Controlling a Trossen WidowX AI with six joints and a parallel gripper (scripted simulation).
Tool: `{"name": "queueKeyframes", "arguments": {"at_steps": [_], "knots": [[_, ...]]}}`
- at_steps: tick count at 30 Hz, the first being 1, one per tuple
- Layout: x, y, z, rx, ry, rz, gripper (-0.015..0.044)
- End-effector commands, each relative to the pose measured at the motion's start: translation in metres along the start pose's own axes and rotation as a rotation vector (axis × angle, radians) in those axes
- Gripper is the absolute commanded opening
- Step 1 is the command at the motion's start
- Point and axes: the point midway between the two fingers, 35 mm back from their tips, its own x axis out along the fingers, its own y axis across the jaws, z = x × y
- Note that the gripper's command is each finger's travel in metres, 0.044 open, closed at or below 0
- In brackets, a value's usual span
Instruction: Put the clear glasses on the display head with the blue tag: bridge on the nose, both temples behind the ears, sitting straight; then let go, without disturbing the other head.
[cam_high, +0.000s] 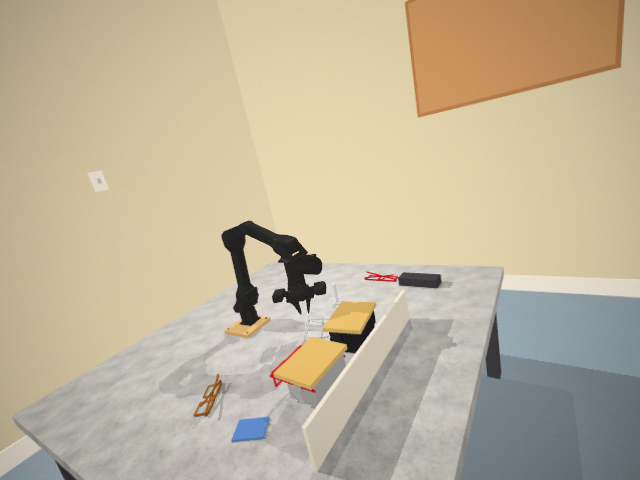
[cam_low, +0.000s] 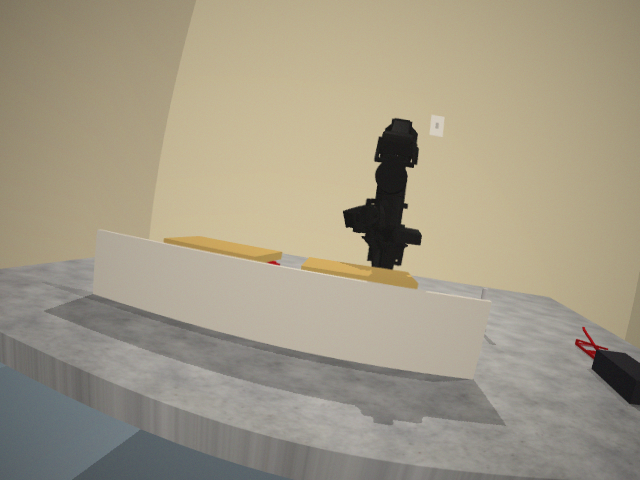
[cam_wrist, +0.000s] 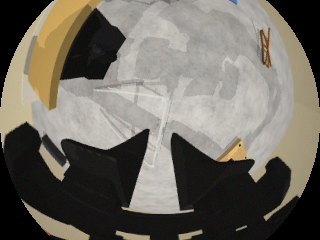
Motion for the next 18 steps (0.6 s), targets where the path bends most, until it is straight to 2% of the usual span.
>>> {"name": "queueKeyframes", "arguments": {"at_steps": [1,18], "knots": [[0.001,0.0,0.001,0.006,-0.004,-0.004,0.012],[0.027,-0.002,0.002,0.006,-0.004,-0.004,0.012]]}}
